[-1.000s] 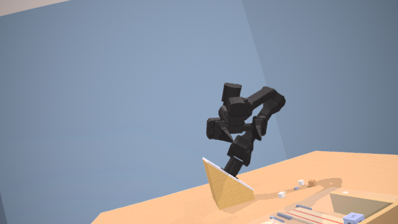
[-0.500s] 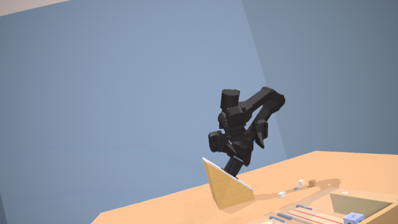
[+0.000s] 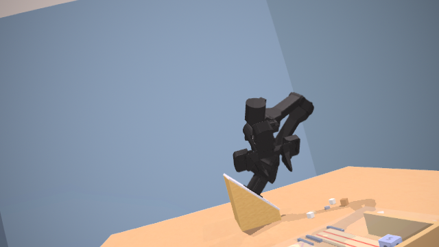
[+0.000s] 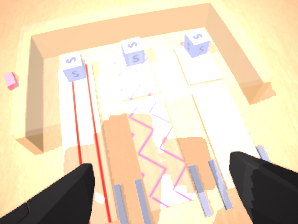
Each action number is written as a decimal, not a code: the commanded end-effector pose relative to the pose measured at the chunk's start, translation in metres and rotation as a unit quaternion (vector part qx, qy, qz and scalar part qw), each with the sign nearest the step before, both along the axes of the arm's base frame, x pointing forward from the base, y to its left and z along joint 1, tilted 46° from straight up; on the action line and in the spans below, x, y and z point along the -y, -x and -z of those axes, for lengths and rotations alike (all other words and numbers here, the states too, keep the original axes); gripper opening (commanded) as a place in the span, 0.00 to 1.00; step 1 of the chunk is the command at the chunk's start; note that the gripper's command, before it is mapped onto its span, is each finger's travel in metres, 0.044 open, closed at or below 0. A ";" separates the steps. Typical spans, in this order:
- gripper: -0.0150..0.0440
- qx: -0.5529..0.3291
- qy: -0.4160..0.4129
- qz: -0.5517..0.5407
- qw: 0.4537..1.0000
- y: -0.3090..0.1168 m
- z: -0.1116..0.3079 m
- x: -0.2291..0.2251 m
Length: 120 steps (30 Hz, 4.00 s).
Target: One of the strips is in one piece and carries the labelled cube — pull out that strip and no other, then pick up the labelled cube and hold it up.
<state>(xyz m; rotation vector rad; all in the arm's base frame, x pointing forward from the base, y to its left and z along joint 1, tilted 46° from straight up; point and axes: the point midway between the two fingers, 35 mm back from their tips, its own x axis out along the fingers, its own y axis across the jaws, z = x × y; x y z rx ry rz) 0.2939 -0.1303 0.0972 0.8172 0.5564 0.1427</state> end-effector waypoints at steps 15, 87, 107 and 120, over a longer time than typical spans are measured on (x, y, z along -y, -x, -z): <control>0.25 -0.228 0.018 -0.345 0.910 -0.066 0.004 -0.116; 0.25 -0.227 0.016 -0.346 0.911 -0.078 0.053 -0.164; 0.25 -0.226 0.016 -0.346 0.911 -0.078 0.054 -0.165; 0.25 -0.226 0.016 -0.346 0.911 -0.078 0.055 -0.166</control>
